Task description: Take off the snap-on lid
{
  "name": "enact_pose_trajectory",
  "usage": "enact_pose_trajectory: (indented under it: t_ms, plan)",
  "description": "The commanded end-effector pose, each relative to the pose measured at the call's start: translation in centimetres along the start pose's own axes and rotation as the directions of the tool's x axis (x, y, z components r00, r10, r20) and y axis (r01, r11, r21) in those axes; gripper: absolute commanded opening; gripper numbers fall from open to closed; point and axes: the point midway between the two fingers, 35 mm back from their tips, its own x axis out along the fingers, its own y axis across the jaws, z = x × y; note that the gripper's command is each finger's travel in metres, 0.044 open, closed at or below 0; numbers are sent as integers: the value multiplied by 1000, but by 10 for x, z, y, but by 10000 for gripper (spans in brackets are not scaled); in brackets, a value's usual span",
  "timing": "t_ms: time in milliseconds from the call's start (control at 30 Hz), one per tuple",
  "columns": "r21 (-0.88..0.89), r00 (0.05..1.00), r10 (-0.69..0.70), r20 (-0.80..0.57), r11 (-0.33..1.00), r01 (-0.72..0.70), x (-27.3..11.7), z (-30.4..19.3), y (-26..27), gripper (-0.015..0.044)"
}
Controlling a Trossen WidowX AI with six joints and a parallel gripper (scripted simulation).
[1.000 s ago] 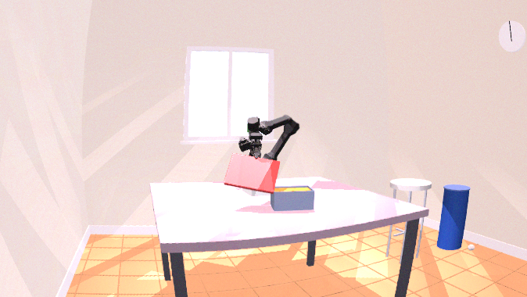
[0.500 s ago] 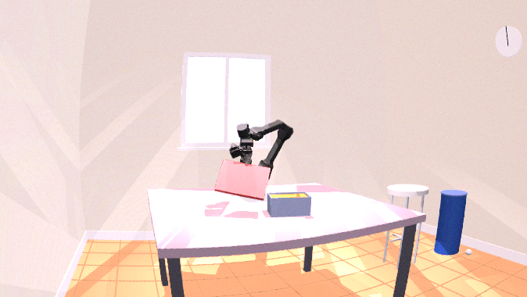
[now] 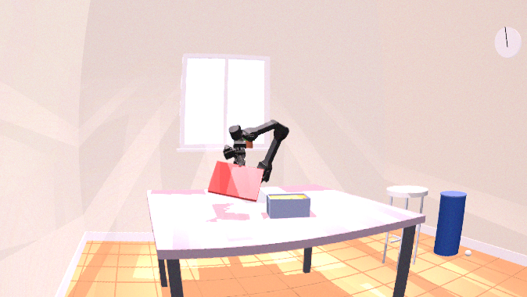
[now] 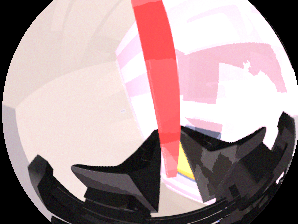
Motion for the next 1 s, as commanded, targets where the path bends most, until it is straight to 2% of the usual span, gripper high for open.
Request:
enact_pose_trajectory:
  t_ms: [0,967]
  plan:
    - [-7,1000,11,-1,1000,-11,-3,10,3,0]
    - [-11,1000,11,2,1000,-11,-5,68,3,0]
